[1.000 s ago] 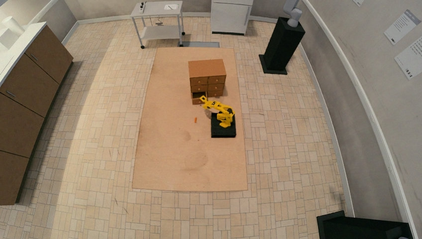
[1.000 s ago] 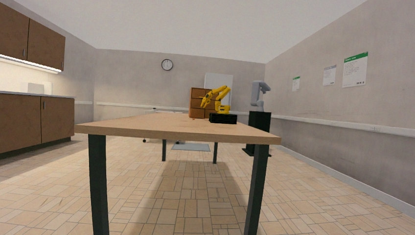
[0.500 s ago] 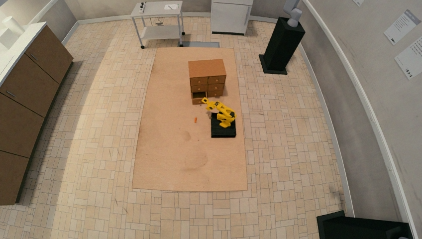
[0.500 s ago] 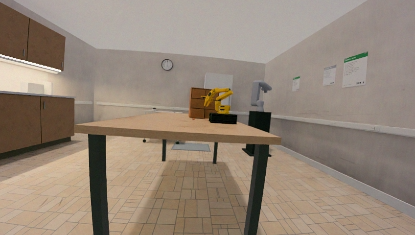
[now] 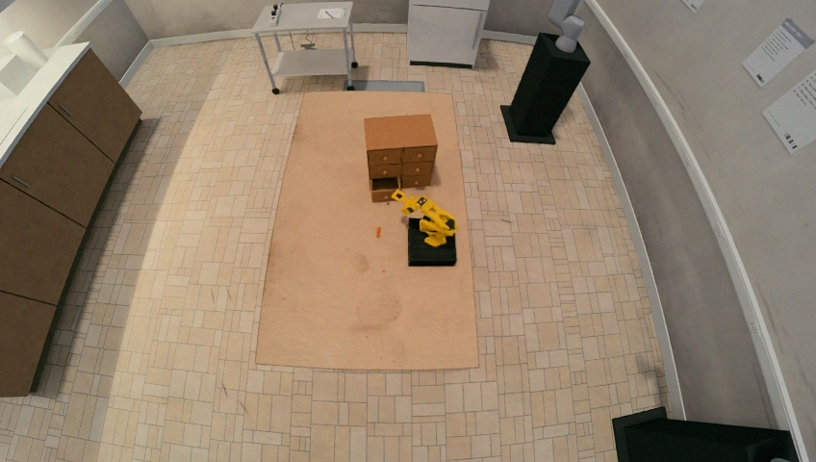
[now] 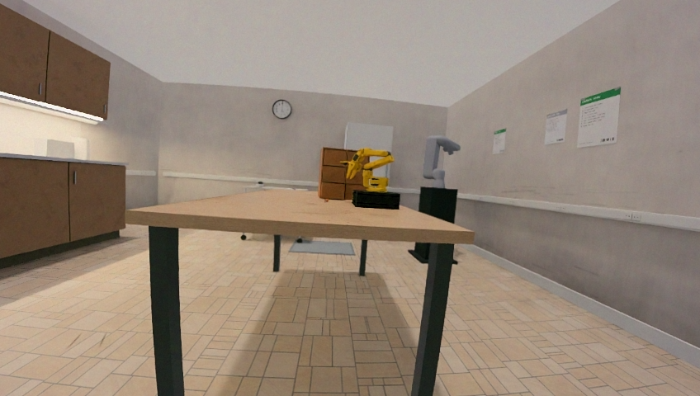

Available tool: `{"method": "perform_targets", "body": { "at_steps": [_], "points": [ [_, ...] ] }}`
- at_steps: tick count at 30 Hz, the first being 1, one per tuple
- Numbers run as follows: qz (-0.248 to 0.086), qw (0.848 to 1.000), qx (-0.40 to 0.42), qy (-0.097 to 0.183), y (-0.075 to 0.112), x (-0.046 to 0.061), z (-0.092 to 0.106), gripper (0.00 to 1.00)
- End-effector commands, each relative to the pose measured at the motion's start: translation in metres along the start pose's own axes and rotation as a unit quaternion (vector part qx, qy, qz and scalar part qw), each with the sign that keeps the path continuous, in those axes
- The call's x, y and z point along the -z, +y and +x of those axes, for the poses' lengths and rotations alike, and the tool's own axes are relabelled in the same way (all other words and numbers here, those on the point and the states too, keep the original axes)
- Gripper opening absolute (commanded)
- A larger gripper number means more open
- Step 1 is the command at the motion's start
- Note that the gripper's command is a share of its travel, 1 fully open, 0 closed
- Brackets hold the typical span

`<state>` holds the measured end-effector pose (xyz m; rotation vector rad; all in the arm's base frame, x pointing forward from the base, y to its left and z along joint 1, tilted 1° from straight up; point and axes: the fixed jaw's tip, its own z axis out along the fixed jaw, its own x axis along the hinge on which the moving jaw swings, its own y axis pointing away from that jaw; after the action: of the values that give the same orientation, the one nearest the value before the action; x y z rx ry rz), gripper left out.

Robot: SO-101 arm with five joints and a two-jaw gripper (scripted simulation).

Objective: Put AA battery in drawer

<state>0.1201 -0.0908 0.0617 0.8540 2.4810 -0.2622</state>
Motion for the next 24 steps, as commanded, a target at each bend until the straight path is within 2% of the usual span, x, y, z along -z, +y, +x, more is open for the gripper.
{"method": "perform_targets", "body": {
  "at_steps": [1, 21, 24],
  "points": [
    [0.001, 1.0, 0.002, 0.002, -0.001, 0.0, 0.002, 0.21],
    [0.001, 1.0, 0.002, 0.002, -0.001, 0.0, 0.002, 0.21],
    [0.005, 1.0, -0.003, -0.021, -0.003, 0.001, -0.016, 0.21]
  ]
}}
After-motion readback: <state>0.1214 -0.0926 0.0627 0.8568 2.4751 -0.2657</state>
